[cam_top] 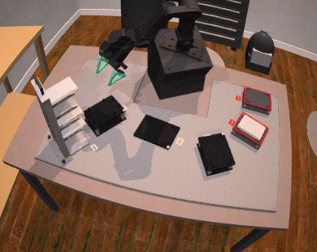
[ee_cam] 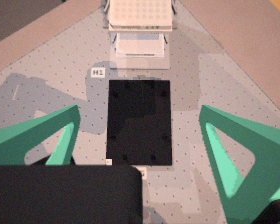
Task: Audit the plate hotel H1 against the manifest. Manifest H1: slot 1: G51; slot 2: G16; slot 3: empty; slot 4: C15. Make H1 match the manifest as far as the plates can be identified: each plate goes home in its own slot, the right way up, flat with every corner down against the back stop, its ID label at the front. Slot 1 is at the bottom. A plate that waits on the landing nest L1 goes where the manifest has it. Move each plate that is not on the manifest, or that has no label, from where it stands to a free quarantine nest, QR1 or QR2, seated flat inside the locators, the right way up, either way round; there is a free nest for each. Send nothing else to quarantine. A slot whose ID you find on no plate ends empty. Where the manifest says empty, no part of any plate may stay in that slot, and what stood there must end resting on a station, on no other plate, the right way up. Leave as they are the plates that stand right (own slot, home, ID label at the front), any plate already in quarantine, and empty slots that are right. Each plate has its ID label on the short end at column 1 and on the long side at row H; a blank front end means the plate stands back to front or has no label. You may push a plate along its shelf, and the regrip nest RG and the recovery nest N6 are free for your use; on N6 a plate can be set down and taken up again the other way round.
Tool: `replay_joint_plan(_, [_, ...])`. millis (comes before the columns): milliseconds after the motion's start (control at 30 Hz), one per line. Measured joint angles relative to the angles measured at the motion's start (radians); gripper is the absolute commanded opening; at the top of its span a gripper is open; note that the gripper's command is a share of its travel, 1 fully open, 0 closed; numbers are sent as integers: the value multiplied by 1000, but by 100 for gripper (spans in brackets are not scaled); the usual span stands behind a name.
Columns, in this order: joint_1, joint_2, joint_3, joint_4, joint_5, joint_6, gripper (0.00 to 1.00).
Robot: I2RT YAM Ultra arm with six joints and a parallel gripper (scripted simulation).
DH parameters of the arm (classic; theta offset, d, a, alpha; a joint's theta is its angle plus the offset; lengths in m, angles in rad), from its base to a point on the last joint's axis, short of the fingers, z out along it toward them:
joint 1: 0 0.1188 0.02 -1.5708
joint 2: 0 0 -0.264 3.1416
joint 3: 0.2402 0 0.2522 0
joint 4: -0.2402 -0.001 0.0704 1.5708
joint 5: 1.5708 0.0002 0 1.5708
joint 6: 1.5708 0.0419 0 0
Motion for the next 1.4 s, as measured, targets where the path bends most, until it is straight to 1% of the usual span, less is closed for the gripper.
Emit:
replay_joint_plan(200, [-30,-66,19,-118,-23,-24,100])
replay_joint_plan(500, [-84,-170,80,-294,-61,-68,100])
replay_joint_plan(600, [-93,-186,93,-335,-70,-79,100])
replay_joint_plan(733, [-113,-212,116,-413,-85,-96,100])
replay_joint_plan(1067, [-171,-280,211,-595,-123,-148,100])
replay_joint_plan(1267, [-193,-295,248,-681,-141,-173,100])
replay_joint_plan(1333, [-198,-300,258,-698,-144,-179,100])
replay_joint_plan(1400, [-198,-303,256,-697,-145,-180,100])
